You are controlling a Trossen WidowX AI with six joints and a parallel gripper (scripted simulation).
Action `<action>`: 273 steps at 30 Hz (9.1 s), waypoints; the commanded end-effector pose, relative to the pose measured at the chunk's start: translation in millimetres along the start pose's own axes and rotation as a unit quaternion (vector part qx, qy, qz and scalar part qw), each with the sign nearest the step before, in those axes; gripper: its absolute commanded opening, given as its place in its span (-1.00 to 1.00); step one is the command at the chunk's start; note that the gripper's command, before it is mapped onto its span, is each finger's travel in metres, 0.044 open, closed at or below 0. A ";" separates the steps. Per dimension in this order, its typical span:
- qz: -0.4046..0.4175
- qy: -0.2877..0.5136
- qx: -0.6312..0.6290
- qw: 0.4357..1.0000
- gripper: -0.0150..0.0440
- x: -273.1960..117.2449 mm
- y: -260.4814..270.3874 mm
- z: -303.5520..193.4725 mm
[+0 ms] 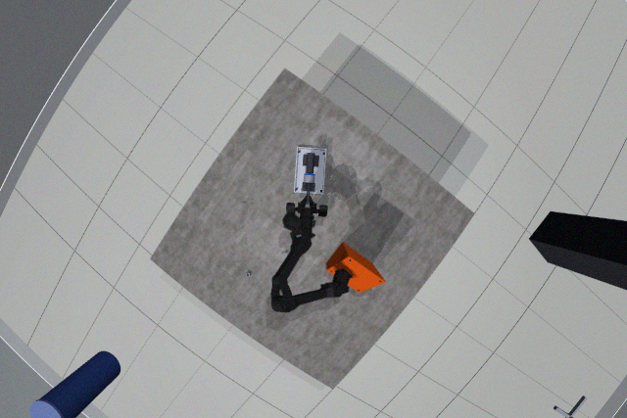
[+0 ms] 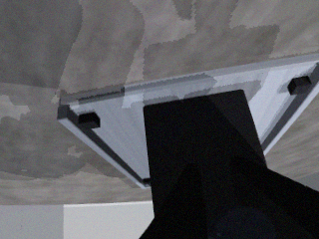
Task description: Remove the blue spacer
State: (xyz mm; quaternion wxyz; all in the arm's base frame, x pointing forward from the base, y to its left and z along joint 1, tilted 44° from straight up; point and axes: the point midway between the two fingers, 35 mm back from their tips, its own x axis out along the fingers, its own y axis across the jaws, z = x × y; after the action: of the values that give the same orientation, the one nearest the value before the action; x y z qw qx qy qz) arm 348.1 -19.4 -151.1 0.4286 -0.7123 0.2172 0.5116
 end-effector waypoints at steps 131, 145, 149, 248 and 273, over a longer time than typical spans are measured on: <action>0.002 0.000 0.002 1.000 -0.49 -9.0 1.1 9.8; 0.002 0.000 0.002 1.000 -0.49 -9.9 1.1 10.7; 0.002 0.000 0.002 1.000 -0.49 -10.2 1.1 11.0; 0.002 0.000 0.002 1.000 -0.49 -16.6 1.2 17.6; 0.002 0.000 0.002 1.000 -0.49 -18.2 1.2 19.3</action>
State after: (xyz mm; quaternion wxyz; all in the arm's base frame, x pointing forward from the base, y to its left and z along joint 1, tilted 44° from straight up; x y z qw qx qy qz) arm 331.9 -7.3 -136.8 0.4286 -0.7125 0.2185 0.5108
